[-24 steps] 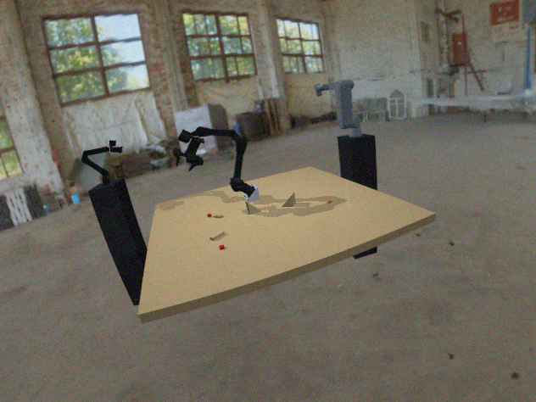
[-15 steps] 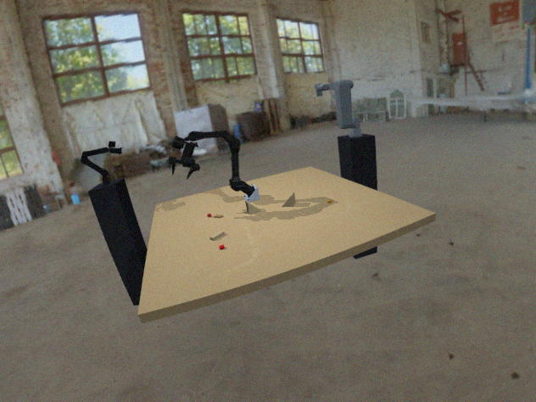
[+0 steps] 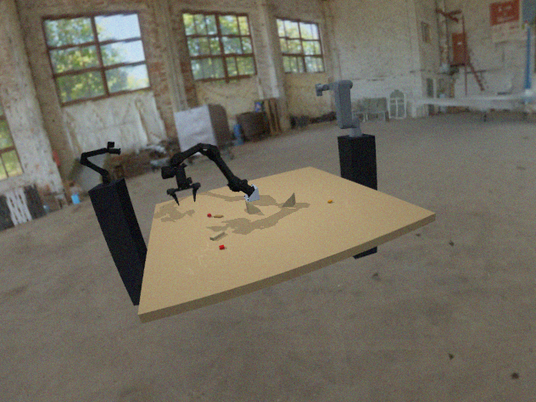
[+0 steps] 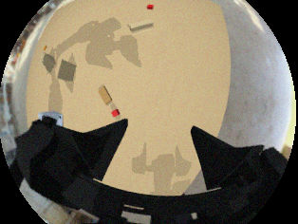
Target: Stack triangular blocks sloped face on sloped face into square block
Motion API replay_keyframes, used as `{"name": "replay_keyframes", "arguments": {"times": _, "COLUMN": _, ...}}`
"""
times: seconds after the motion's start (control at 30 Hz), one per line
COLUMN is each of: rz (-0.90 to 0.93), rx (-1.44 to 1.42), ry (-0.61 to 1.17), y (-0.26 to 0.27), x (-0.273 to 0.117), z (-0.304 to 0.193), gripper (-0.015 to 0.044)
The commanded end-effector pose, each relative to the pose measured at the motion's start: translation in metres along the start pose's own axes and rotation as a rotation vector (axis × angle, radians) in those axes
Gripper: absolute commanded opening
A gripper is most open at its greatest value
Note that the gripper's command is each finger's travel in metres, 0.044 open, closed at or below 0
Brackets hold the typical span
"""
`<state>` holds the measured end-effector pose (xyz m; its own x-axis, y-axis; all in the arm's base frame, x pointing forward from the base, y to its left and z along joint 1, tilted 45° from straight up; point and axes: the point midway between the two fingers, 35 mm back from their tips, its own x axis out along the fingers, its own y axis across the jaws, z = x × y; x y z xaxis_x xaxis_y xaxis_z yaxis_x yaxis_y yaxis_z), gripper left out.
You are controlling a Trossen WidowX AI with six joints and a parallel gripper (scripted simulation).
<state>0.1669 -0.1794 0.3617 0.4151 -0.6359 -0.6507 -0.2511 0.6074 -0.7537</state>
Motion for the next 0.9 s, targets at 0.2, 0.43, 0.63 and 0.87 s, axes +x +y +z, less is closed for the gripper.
{"name": "replay_keyframes", "arguments": {"times": 0.2, "rz": 0.303, "rx": -0.088, "ry": -0.036, "y": 0.062, "x": 0.067, "z": 0.121, "gripper": 0.0440}}
{"name": "replay_keyframes", "arguments": {"times": 0.43, "rz": 0.449, "rx": -0.194, "ry": 0.031, "y": 0.137, "x": 0.085, "z": 0.193, "gripper": 0.0440}}
{"name": "replay_keyframes", "arguments": {"times": 0.63, "rz": 0.506, "rx": -0.305, "ry": 0.116, "y": 0.214, "x": 0.085, "z": 0.238, "gripper": 0.0440}}
{"name": "replay_keyframes", "arguments": {"times": 0.87, "rz": 0.492, "rx": -0.446, "ry": 0.224, "y": 0.312, "x": 0.072, "z": 0.266, "gripper": 0.0440}}
